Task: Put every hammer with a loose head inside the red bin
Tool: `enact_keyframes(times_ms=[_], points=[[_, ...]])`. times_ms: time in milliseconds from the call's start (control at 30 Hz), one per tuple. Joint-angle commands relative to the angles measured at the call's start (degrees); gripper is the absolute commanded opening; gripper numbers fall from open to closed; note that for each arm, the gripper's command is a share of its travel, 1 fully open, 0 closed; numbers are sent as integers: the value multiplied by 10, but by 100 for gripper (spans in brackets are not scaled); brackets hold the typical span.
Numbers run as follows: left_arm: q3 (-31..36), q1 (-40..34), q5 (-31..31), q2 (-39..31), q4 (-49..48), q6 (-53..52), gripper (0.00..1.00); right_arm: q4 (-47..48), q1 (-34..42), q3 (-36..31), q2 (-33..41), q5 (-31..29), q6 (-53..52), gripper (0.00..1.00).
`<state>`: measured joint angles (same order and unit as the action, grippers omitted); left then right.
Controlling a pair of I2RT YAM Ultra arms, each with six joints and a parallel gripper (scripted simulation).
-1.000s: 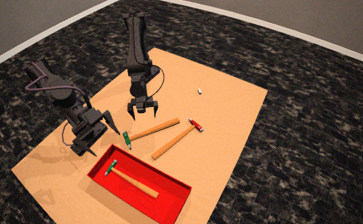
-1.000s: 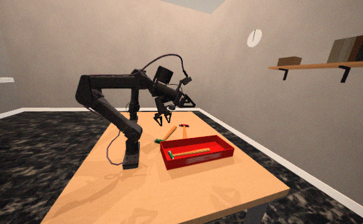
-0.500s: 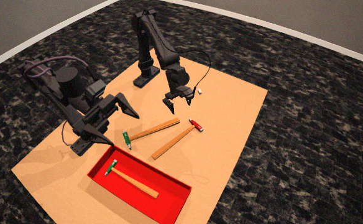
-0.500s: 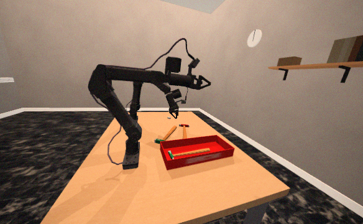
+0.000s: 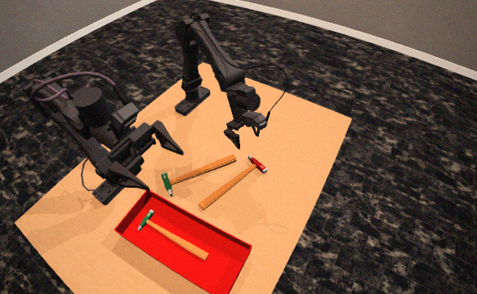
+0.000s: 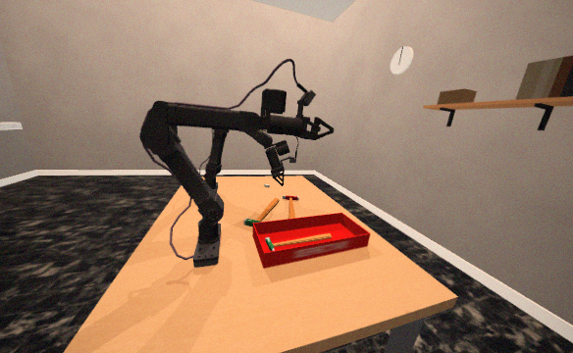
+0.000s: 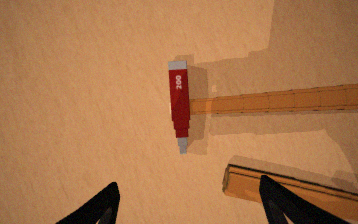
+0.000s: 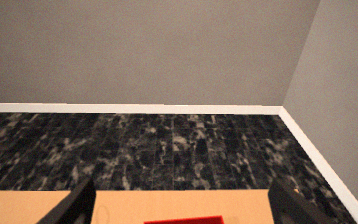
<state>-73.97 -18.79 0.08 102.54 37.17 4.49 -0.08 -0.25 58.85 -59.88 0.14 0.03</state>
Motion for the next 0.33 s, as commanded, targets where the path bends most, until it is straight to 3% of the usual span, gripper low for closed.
enact_keyframes(times_ms=[0,300], points=[[-17,-2,0,3,4,0,100,3,2,13,0,-1,0,100],[-11,-2,0,-2,-1,0,100,3,2,13,0,-1,0,100]])
